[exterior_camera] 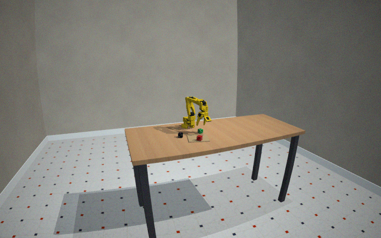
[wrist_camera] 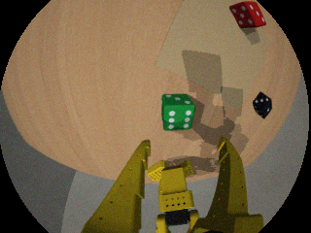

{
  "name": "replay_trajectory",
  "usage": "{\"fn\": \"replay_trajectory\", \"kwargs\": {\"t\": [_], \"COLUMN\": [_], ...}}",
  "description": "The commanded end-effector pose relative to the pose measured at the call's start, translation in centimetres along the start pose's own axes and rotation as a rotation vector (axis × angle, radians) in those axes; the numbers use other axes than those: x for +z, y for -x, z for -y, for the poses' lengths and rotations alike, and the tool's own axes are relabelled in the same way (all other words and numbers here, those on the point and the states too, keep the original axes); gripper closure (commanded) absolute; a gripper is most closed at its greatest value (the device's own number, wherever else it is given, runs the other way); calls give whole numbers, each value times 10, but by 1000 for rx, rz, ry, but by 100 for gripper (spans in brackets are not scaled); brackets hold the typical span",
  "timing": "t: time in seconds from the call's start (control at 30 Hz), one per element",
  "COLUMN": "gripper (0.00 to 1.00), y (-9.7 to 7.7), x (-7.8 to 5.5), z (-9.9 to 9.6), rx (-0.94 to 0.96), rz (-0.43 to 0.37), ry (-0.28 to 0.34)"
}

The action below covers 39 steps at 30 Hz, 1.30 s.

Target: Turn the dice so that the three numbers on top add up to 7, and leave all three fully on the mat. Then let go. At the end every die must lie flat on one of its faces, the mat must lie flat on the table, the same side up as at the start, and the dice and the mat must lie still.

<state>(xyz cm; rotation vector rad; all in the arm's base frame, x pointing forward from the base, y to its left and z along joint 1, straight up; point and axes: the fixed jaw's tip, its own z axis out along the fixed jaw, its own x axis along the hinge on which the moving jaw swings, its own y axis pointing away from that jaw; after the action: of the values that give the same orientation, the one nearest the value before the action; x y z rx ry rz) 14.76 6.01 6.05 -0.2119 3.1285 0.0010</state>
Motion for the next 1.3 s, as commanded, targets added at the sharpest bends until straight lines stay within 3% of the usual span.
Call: {"fn": "replay_trajectory", "kwargs": {"t": [0.0,0.37,0.87,1.27], "gripper": [65,65,65,65], "y": [2,3,3,2], "x": [0,8,35,43], "z": [-2,-3,-3,-2], "rx": [1,1,1,1], "rz": [17,17,17,17], "ry": [5,5,5,5]}}
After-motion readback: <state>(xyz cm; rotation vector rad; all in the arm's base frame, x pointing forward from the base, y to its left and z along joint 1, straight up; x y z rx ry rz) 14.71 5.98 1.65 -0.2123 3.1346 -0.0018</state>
